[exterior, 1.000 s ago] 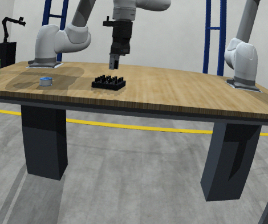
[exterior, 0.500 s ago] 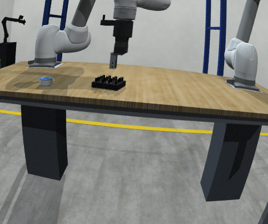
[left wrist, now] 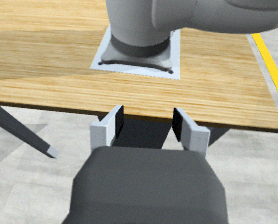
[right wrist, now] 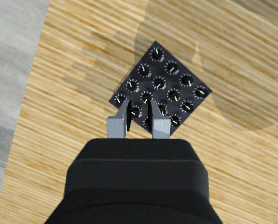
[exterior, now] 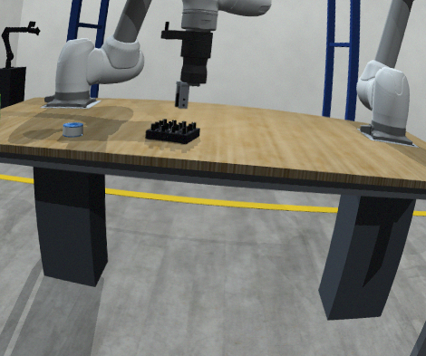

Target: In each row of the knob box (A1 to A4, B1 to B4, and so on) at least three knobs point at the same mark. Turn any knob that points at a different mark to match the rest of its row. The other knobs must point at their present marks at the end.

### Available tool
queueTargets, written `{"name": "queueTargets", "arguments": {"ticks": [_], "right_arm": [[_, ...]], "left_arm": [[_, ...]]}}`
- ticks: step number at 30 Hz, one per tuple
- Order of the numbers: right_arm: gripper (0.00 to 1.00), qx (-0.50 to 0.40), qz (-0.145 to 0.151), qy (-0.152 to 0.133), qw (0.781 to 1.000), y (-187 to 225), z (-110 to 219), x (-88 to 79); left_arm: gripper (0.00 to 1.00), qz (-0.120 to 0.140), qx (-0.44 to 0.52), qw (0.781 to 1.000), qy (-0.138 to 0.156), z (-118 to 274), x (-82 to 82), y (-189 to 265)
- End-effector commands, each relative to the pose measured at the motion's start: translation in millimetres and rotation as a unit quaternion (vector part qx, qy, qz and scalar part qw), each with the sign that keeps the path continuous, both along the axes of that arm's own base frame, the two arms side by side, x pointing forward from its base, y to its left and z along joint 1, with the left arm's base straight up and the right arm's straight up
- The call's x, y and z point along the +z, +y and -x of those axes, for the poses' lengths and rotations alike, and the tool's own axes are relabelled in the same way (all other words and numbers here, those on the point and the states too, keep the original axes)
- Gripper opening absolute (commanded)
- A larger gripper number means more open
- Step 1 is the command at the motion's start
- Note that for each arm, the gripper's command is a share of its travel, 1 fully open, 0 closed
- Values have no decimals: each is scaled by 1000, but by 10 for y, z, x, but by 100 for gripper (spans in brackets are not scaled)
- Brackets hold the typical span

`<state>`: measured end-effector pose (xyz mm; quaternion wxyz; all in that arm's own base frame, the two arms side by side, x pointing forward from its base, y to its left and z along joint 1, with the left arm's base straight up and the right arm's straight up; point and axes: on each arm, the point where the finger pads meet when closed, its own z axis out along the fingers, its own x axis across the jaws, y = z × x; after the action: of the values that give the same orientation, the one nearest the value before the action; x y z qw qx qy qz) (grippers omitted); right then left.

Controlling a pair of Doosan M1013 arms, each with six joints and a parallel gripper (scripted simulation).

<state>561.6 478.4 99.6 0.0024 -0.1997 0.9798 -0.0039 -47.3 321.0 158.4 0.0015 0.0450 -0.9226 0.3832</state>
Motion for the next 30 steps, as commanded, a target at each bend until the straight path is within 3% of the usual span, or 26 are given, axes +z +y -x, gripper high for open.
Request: {"name": "queueTargets", "arguments": {"ticks": [1, 8, 15, 17, 22, 30], "right_arm": [[46, 73, -3, 3, 997, 21, -12, 17], [46, 194, -3, 3, 981, 66, -22, 32], [46, 316, -2, 3, 949, 125, -21, 48], [46, 316, -2, 3, 949, 125, -21, 48], [46, 414, -2, 4, 910, 179, -9, 61], [46, 452, -2, 4, 892, 202, -2, 66]], "left_arm": [[100, -1, 0, 1000, 0, 1, 4, 3], [100, -1, 0, 1000, 0, 1, 4, 3], [100, -1, 0, 1000, 0, 1, 4, 3], [100, -1, 0, 1000, 0, 1, 4, 3], [100, -1, 0, 1000, 0, 1, 4, 3], [100, -1, 0, 1000, 0, 1, 4, 3]]}}
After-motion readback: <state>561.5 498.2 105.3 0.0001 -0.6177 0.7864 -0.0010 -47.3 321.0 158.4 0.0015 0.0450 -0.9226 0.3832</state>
